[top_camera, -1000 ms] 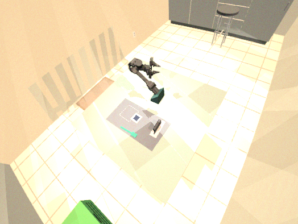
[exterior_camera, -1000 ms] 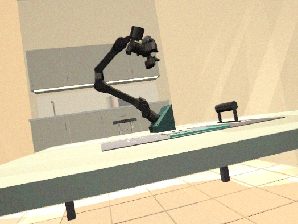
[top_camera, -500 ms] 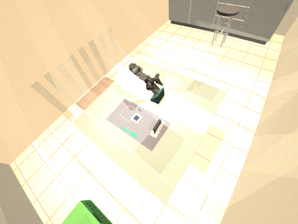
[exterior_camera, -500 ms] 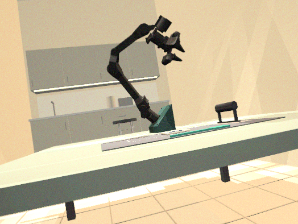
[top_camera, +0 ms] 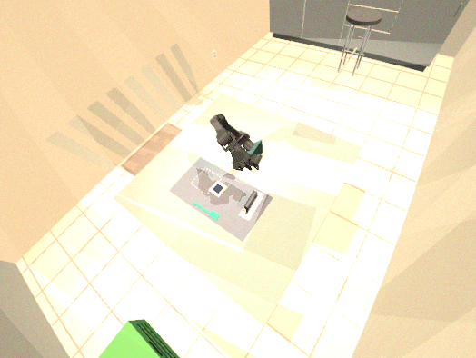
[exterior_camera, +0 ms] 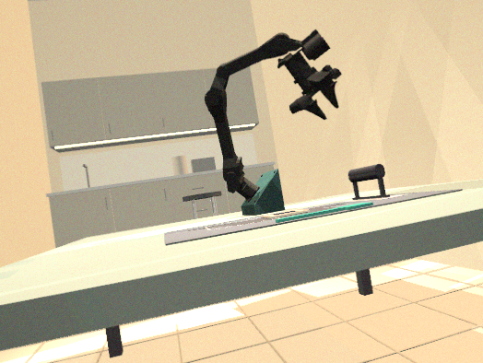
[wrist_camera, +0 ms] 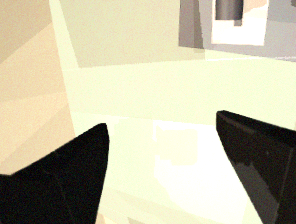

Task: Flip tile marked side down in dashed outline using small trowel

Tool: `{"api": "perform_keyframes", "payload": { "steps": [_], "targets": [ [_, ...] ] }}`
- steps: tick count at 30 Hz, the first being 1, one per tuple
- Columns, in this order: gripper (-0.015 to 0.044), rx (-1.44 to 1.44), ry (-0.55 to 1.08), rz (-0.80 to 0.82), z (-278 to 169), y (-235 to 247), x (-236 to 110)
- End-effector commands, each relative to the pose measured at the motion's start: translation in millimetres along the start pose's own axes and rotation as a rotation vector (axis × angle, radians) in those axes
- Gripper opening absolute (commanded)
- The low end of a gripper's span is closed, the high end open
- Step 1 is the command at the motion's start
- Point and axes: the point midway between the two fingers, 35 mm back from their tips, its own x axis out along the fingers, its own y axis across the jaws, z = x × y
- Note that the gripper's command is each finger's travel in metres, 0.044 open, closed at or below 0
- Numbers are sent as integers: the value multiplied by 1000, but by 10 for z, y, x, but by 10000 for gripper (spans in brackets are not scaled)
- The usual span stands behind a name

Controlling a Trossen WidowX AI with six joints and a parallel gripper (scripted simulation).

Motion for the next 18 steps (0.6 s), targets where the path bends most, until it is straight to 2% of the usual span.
{"api": "perform_keyframes", "payload": {
  "steps": [1, 14, 18],
  "targets": [
    [270, 24, -20, -114, 239, -100, 244],
    [270, 42, -64, -524, 897, -619, 1192],
    [270, 37, -67, -567, 948, -684, 1294]
  ]
}}
